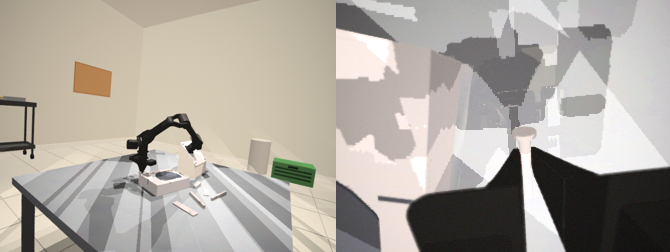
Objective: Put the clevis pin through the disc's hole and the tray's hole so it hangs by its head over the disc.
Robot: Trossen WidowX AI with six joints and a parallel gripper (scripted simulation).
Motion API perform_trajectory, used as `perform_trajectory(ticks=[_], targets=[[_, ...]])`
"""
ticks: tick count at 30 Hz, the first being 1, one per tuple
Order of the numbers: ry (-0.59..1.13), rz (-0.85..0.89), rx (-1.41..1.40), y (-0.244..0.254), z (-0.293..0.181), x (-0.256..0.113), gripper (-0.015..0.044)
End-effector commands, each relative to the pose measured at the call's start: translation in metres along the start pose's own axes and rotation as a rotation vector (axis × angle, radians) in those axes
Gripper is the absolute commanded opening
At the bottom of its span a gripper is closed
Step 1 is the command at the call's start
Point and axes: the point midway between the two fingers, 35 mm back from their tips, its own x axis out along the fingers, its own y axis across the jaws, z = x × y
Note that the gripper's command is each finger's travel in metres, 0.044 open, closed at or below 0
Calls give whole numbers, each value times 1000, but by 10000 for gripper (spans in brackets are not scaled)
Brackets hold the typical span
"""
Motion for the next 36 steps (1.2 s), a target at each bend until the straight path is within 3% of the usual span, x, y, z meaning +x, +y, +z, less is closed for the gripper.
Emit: perform_trajectory(ticks=[1,11,36], targets=[[-6,-9,-9,-1,3,-15,0],[-5,-3,24,-1,1,-29,0],[-6,-3,887,-2,4,-31,0]])
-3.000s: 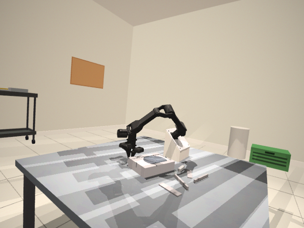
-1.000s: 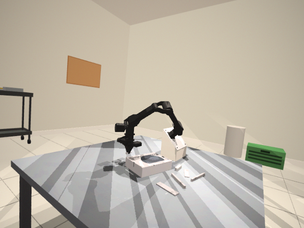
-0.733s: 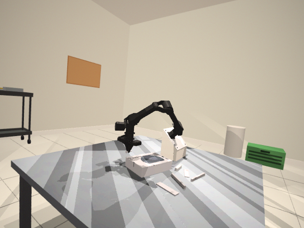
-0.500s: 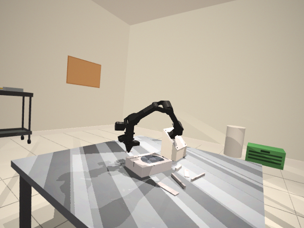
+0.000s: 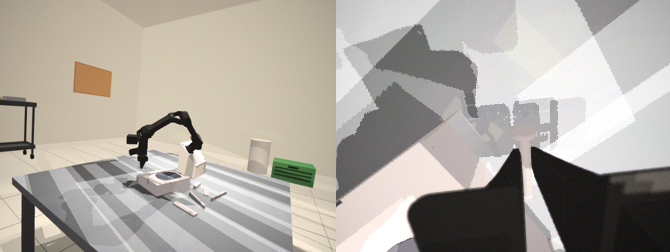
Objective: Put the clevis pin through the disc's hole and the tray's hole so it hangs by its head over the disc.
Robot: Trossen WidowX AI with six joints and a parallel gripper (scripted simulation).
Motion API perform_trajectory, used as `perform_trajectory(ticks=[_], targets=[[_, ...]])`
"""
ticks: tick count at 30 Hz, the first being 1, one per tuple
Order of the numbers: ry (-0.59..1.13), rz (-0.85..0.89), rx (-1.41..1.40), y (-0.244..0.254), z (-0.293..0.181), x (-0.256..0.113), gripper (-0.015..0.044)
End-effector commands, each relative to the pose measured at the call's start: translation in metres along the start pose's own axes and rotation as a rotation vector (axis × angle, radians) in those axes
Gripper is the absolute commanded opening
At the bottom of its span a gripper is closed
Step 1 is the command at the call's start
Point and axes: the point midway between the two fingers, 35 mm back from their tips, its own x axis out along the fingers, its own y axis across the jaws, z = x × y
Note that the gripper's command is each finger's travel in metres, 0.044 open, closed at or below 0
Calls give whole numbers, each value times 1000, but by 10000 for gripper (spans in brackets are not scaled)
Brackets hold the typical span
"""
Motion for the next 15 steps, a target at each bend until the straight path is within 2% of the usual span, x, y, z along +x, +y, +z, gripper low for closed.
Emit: perform_trajectory(ticks=[1,15], targets=[[0,-2,119,0,1,0,0],[-2,-2,605,1,2,-2,0]])
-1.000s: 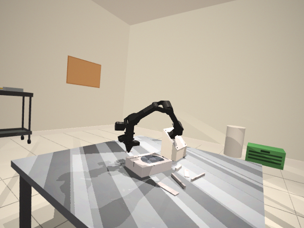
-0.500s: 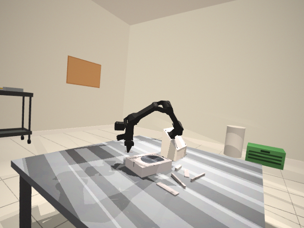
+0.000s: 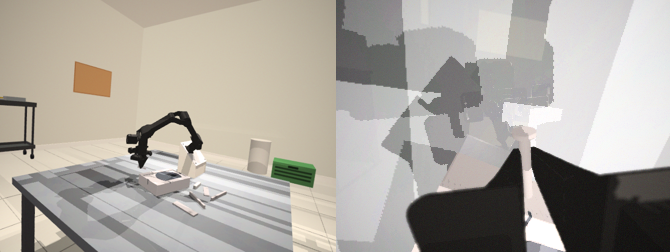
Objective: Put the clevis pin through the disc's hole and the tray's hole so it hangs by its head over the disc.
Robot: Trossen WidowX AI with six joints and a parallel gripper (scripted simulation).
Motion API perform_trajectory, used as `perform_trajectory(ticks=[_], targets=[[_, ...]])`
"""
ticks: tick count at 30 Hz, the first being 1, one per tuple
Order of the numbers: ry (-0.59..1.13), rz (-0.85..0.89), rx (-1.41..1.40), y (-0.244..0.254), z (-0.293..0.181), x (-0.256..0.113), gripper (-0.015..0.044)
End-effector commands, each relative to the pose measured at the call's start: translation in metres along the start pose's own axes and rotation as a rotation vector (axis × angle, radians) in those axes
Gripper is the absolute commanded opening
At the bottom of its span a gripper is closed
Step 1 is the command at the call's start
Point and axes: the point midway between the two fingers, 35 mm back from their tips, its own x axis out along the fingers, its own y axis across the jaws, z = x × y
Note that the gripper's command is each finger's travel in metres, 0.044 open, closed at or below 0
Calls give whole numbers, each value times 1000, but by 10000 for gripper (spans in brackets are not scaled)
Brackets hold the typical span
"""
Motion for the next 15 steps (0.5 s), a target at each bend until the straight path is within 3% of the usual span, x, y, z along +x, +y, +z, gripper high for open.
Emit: perform_trajectory(ticks=[1,15], targets=[[-1,-2,119,0,1,0,0],[-3,-2,606,2,2,-2,0]])
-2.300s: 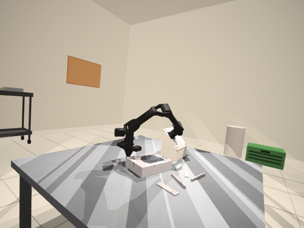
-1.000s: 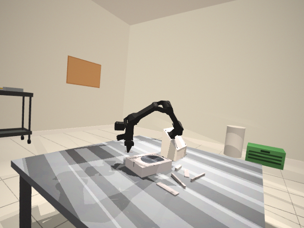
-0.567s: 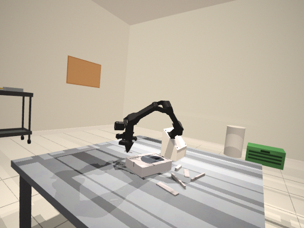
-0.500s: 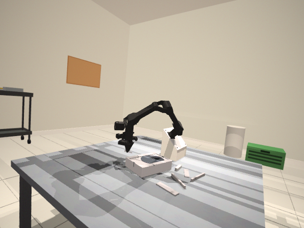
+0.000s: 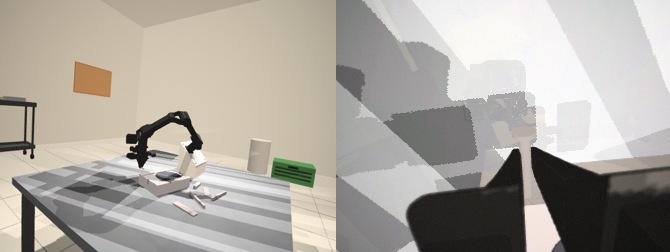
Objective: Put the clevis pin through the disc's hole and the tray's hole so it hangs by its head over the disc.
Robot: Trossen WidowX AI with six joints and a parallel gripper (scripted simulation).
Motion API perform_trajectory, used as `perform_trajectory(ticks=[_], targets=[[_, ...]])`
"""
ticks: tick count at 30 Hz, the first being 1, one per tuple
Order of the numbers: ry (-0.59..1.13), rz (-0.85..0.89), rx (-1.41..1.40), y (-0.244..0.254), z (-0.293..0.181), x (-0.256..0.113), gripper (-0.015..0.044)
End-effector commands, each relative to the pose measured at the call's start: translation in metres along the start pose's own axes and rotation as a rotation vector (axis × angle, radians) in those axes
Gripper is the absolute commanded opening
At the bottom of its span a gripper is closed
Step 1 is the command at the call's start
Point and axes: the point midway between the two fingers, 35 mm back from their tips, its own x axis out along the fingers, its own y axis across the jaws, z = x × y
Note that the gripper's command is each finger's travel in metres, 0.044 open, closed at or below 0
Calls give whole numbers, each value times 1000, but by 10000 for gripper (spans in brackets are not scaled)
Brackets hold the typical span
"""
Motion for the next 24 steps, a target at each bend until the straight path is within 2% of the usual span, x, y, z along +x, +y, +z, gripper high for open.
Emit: perform_trajectory(ticks=[1,12,24], targets=[[-4,-2,119,0,1,0,0],[-5,-1,495,2,1,-1,0],[-5,-1,519,2,0,3,0]])
